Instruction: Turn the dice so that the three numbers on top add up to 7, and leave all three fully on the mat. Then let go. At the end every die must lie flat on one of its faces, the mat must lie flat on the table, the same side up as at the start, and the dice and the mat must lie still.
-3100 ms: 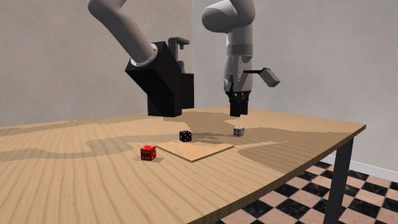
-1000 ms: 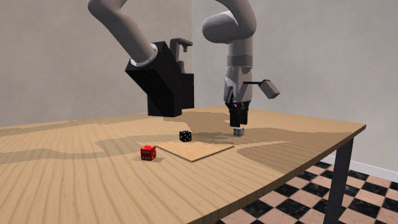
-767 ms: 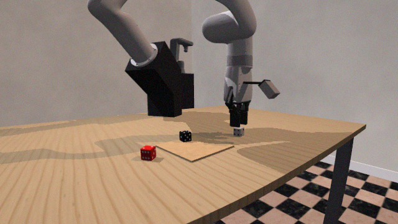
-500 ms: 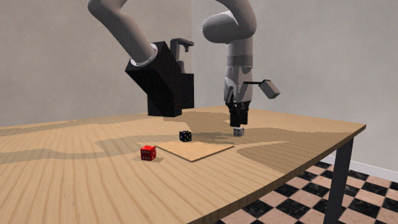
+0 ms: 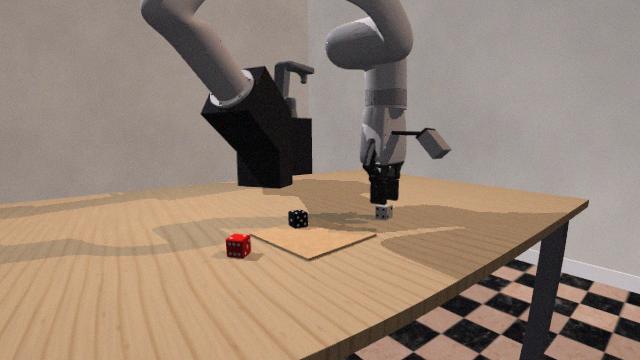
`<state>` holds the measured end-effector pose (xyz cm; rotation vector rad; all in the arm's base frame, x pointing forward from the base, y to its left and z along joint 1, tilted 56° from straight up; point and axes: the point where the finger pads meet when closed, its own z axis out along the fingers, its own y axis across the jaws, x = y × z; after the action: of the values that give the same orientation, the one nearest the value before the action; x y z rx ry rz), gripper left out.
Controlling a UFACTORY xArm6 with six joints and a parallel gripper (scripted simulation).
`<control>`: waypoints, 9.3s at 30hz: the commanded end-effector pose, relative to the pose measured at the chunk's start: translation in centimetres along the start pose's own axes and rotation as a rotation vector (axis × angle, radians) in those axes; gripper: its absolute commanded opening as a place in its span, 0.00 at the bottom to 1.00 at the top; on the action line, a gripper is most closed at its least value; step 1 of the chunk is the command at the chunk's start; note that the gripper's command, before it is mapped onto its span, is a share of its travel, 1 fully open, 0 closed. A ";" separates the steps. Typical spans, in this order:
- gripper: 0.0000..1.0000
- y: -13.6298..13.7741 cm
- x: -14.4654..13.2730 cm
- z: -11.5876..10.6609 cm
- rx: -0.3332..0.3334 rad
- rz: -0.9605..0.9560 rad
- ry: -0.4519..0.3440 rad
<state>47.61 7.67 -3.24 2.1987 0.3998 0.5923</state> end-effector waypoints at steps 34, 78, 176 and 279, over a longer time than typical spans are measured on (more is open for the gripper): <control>0.42 0.0 0.1 0.3 0.001 0.000 0.002; 0.42 0.0 0.1 2.8 0.001 0.000 0.002; 0.21 12.0 -1.6 -7.4 0.009 0.232 -0.002; 0.21 16.3 -3.3 2.1 0.001 0.324 0.002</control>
<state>47.31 -5.48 7.25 2.2808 0.0410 0.7644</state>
